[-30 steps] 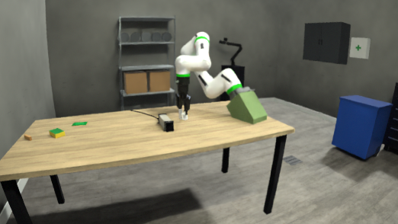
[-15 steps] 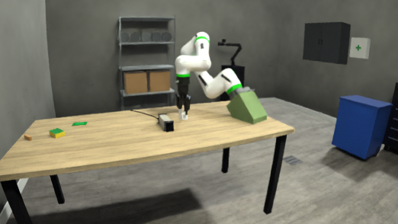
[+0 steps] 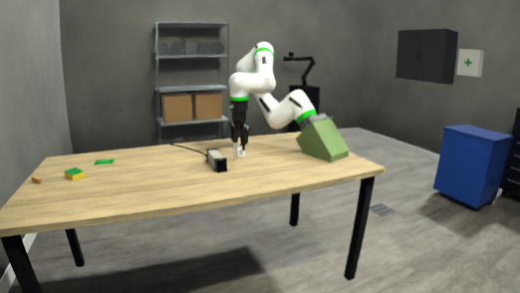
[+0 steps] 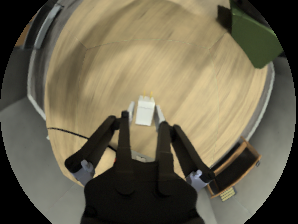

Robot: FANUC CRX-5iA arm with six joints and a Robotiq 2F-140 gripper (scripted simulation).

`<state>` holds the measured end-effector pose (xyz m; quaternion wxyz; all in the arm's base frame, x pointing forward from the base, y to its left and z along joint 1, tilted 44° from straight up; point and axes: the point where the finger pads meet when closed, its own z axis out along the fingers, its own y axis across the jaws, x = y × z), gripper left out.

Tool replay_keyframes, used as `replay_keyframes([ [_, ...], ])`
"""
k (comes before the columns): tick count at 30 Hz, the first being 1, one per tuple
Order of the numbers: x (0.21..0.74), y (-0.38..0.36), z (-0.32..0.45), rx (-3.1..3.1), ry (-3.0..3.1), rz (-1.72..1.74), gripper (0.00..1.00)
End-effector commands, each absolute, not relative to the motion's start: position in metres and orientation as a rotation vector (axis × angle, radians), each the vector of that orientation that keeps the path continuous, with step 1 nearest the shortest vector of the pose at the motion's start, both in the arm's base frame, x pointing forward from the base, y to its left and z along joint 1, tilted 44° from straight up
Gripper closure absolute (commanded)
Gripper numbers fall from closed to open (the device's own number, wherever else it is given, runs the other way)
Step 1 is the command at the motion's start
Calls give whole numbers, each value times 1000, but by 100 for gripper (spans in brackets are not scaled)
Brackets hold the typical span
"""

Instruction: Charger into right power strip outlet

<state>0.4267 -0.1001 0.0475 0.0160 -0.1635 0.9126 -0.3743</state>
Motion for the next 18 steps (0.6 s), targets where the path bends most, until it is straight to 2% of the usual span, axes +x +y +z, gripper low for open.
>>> replay_keyframes([
  [1, 427, -100, 48, -509, 2837, -1164, 62],
  [7, 427, -100, 48, -509, 2837, -1164, 62],
  [8, 427, -100, 48, -509, 2837, -1164, 90],
  [18, 427, -100, 48, -509, 2837, -1164, 90],
])
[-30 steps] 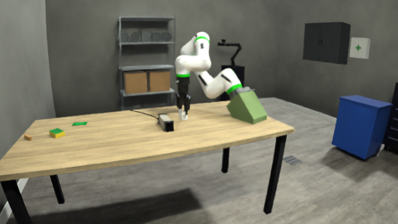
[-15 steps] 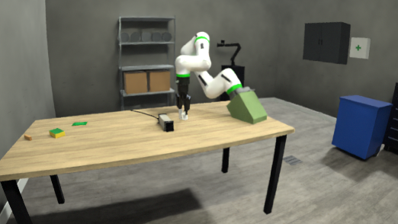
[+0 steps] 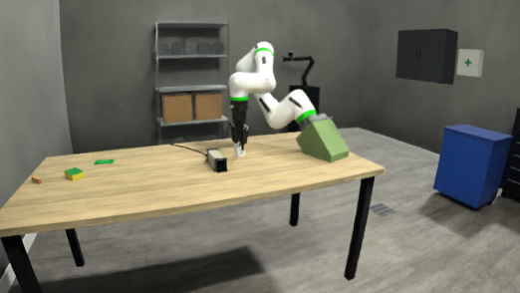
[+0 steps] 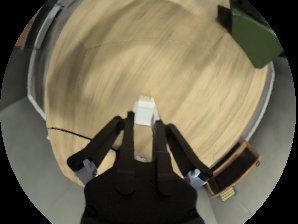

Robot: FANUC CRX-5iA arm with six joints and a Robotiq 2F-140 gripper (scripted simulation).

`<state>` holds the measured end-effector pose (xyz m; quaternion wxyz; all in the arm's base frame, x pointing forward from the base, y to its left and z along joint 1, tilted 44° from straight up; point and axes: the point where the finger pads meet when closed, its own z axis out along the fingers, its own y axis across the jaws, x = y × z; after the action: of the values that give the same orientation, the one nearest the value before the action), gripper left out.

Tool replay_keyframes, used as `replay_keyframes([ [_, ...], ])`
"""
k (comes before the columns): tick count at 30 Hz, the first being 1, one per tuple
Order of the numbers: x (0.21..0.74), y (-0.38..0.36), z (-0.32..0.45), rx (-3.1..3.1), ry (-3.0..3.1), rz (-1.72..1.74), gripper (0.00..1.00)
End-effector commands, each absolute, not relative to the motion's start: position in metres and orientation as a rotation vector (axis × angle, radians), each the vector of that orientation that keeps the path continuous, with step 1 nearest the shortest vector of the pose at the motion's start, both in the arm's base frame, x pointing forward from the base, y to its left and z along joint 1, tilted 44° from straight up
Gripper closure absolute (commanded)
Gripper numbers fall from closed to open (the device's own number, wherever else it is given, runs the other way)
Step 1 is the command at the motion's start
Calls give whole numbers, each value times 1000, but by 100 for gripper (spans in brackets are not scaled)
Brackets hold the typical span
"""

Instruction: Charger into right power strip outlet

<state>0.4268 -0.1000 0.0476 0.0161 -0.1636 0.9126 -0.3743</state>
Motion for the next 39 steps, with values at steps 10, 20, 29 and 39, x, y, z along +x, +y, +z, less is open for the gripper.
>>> replay_keyframes([
  [10, 427, -100, 48, -509, 2837, -1164, 90],
  [20, 427, -100, 48, -509, 2837, -1164, 90],
  [29, 427, -99, 48, -509, 2837, -1164, 90],
  [39, 426, -94, 53, -509, 2837, -1164, 90],
])
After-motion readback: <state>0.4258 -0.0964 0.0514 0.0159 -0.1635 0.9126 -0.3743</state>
